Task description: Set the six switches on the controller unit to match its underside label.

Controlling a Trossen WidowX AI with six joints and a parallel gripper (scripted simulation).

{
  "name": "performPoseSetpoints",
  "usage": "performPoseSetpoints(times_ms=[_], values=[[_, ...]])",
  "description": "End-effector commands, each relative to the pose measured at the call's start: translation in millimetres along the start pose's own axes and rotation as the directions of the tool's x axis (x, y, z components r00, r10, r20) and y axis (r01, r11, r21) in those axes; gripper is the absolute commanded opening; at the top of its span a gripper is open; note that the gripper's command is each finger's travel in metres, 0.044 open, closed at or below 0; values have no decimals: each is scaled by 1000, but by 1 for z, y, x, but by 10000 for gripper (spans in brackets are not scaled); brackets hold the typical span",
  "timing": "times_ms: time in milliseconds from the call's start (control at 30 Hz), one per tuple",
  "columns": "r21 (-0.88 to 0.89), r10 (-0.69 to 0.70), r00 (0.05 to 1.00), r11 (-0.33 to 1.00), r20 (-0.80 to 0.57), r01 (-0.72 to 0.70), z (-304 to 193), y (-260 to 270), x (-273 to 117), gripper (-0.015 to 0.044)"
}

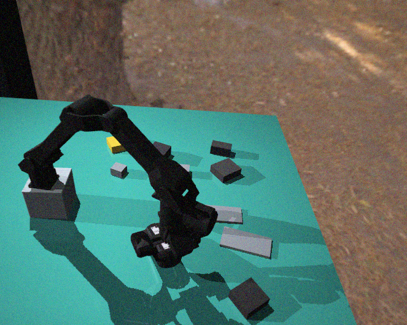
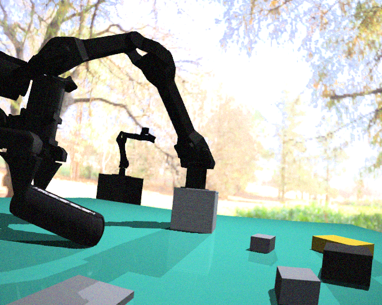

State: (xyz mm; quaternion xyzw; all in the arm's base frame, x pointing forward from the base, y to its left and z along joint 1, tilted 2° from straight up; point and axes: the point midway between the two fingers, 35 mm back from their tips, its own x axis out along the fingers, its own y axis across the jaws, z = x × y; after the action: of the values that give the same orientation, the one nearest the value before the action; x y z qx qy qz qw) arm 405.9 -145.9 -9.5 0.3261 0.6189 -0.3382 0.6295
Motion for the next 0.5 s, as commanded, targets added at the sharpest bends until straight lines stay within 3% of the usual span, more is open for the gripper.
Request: performPoseSetpoints(times_ms=[0, 467], values=[[1, 3, 1000, 1000, -1, -3, -4, 1, -6, 336], [1, 3, 1000, 1000, -1, -3, -11, 1, -16, 336]])
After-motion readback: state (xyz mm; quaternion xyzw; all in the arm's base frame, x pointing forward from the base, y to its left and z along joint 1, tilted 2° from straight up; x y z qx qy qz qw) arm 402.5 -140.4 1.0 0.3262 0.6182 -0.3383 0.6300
